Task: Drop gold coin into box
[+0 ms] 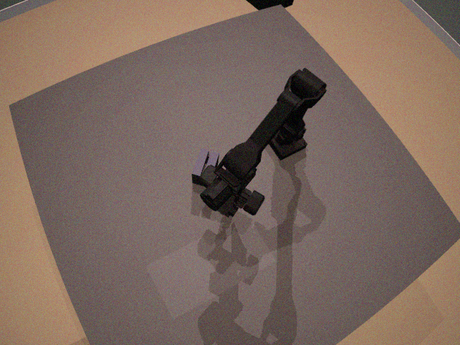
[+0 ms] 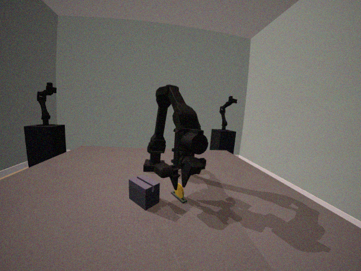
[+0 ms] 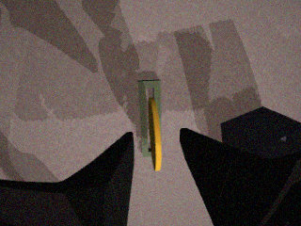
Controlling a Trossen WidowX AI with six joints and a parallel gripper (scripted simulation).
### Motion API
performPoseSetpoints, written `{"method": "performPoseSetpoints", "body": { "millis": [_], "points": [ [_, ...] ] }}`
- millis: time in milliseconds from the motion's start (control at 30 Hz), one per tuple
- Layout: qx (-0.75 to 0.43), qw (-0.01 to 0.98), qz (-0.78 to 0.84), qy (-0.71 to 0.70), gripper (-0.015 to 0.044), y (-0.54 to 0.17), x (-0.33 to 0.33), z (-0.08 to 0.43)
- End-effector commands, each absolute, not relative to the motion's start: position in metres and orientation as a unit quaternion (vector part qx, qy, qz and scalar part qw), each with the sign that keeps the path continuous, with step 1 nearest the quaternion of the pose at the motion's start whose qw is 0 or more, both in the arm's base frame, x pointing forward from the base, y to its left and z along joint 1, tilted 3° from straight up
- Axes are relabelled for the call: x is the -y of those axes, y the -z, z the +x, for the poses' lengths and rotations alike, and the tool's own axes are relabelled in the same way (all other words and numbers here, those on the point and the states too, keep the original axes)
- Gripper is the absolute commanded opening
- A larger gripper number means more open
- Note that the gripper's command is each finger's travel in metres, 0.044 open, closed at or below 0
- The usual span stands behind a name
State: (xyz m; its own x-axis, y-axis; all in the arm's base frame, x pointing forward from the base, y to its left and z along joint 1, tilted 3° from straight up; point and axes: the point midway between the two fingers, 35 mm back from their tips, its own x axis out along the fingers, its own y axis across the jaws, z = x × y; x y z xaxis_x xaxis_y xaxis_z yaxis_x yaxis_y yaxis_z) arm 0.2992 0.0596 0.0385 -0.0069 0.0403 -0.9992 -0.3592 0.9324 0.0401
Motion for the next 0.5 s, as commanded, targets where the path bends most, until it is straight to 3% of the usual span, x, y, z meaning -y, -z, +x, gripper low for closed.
{"method": "performPoseSetpoints", "body": {
  "millis": [0, 467],
  "points": [
    [-0.7, 0.69, -0.113, -0.146, 0.0161, -0.028, -0.06, 0.296],
    [-0.7, 0.69, -0.113, -0.146, 0.0161, -0.008, -0.061, 0.294]
  ]
}}
